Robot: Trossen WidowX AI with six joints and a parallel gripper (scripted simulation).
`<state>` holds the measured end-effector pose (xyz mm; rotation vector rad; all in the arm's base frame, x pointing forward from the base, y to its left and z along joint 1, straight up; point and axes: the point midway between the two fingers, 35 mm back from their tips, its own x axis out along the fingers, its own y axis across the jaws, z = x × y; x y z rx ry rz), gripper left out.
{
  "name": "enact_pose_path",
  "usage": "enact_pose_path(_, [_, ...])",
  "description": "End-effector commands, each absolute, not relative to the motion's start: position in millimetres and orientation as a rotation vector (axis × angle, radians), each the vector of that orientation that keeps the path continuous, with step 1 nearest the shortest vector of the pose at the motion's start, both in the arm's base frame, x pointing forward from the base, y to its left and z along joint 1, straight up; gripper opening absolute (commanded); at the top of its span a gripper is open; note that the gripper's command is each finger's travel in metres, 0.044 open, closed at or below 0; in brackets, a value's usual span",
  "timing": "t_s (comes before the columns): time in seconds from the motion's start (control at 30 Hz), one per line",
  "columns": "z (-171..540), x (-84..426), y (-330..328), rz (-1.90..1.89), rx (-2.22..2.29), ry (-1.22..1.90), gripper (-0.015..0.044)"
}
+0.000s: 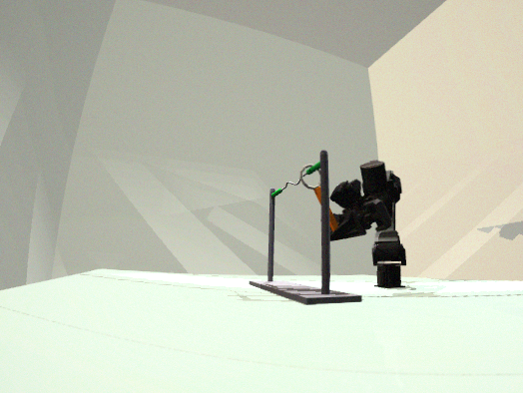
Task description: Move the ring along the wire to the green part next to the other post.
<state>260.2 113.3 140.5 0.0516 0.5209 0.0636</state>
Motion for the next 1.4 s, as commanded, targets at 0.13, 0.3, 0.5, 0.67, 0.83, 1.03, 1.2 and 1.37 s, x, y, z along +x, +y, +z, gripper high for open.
enact_pose_path(0.13, [139,260,113,0.060,0.053,0.521,-0.0150])
enact_pose_path(0.3, [139,260,113,0.060,0.053,0.521,-0.0150])
enact_pose_path(0.5, [140,260,113,0.063,0.052,0.520,-0.0124])
enact_pose_path(0.67, [140,260,113,0.063,0.052,0.520,0.0007])
enact_pose_path(0.83, [140,260,113,0.063,0.052,0.520,0.0139])
enact_pose_path(1.03, [147,247,114,0.061,0.053,0.525,0.0160])
enact_pose_path(1.2, [156,231,113,0.060,0.054,0.527,0.0160])
enact_pose_path(1.37, [163,217,109,0.059,0.053,0.525,0.0160])
